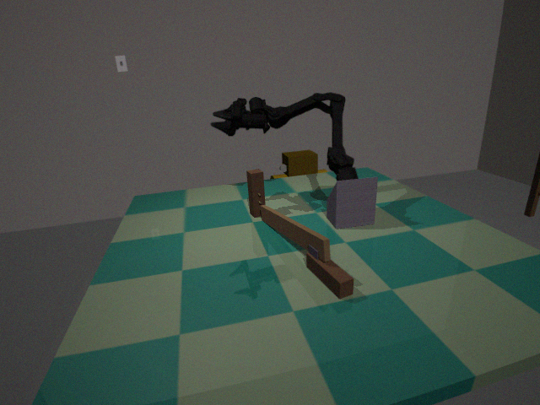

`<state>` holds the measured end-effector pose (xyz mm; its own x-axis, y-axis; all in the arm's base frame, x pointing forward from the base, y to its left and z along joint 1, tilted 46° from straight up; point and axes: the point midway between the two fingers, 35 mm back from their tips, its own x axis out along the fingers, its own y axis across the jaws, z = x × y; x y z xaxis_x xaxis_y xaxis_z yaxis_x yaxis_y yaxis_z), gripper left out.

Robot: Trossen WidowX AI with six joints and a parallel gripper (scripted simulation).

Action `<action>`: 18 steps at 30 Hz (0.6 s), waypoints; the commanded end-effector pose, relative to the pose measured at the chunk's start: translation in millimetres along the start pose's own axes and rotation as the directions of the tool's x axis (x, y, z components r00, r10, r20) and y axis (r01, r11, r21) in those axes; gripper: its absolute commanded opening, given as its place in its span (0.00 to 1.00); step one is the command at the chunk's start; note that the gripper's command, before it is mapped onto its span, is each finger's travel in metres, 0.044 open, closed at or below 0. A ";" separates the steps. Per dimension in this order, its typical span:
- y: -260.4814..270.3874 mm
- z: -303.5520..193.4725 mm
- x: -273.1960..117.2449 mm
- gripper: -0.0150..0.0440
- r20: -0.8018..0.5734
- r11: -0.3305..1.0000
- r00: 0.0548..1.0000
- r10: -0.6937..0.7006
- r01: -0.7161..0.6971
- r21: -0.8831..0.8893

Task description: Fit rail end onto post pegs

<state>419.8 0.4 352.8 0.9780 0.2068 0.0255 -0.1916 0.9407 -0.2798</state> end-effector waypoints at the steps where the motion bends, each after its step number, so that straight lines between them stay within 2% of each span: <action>1: 9.7 -62.5 12.9 1.00 -0.228 0.994 0.973 -0.028 0.003 -0.107; 5: 23.9 -128.3 13.1 1.00 -0.474 0.964 0.879 -0.053 -0.079 -0.253; 9: 39.6 -188.2 -1.1 1.00 -0.687 0.892 0.723 -0.080 -0.255 -0.373; 14: 58.4 -254.1 -39.5 1.00 -0.887 0.693 0.437 -0.150 -0.593 -0.410; 18: 67.4 -289.9 -79.9 1.00 -0.950 0.435 0.186 -0.250 -0.855 -0.282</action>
<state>378.3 -23.7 77.2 0.4488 -0.3493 -0.8225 -0.7690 0.3179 -0.5546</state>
